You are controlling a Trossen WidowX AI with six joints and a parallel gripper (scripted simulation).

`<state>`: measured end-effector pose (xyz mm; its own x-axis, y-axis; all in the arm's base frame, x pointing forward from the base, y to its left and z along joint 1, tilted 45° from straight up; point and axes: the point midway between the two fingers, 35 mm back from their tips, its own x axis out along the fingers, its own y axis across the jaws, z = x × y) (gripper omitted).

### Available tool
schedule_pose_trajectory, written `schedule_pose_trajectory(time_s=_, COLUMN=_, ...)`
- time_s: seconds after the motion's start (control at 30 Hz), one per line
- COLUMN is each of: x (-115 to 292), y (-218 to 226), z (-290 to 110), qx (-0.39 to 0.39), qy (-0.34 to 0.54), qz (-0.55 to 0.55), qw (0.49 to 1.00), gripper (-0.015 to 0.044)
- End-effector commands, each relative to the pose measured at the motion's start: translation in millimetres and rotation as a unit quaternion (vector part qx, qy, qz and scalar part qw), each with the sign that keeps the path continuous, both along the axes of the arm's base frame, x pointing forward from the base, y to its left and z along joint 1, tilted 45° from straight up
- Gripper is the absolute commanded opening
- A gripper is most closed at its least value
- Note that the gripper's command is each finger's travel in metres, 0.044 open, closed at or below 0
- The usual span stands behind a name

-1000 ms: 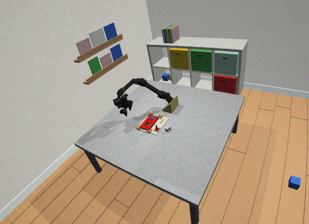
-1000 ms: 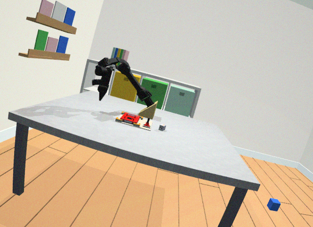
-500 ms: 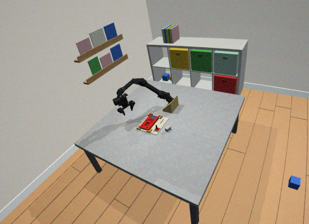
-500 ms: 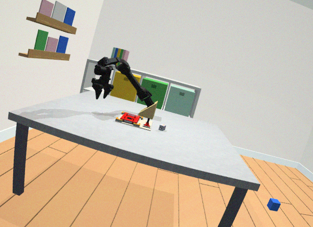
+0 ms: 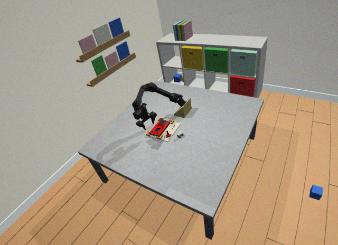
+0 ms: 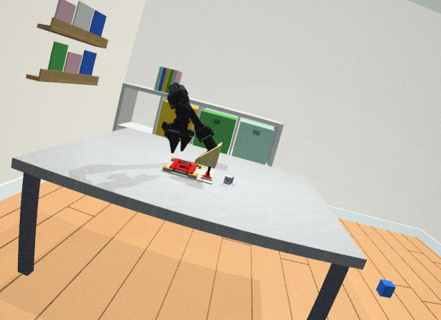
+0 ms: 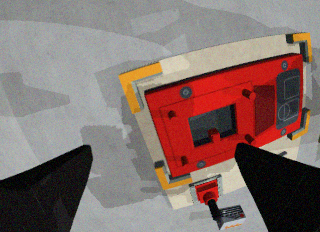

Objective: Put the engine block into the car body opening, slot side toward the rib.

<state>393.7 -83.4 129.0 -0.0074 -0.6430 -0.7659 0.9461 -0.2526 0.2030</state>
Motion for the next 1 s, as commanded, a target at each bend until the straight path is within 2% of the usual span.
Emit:
schedule_pose_trajectory(time_s=0.0, x=1, y=47, z=-39, qx=0.005, qy=0.0, qz=0.0, qw=1.0, gripper=0.044)
schedule_pose_trajectory(time_s=0.2, x=-20, y=126, z=-113, qx=-0.004, qy=0.005, qz=-0.004, qw=1.0, gripper=0.044)
schedule_pose_trajectory(time_s=0.4, x=-64, y=188, z=-177, qx=-0.028, qy=0.003, qz=-0.007, qw=1.0, gripper=0.044)
schedule_pose_trajectory(time_s=0.67, x=-67, y=191, z=-181, qx=-0.032, qy=0.002, qz=-0.007, qw=0.999, gripper=0.044)
schedule_pose_trajectory(time_s=0.8, x=-67, y=172, z=-201, qx=-0.032, qy=0.002, qz=-0.007, qw=0.999, gripper=0.044)
schedule_pose_trajectory(time_s=0.97, x=-67, y=165, z=-208, qx=-0.032, qy=0.002, qz=-0.007, qw=0.999, gripper=0.044)
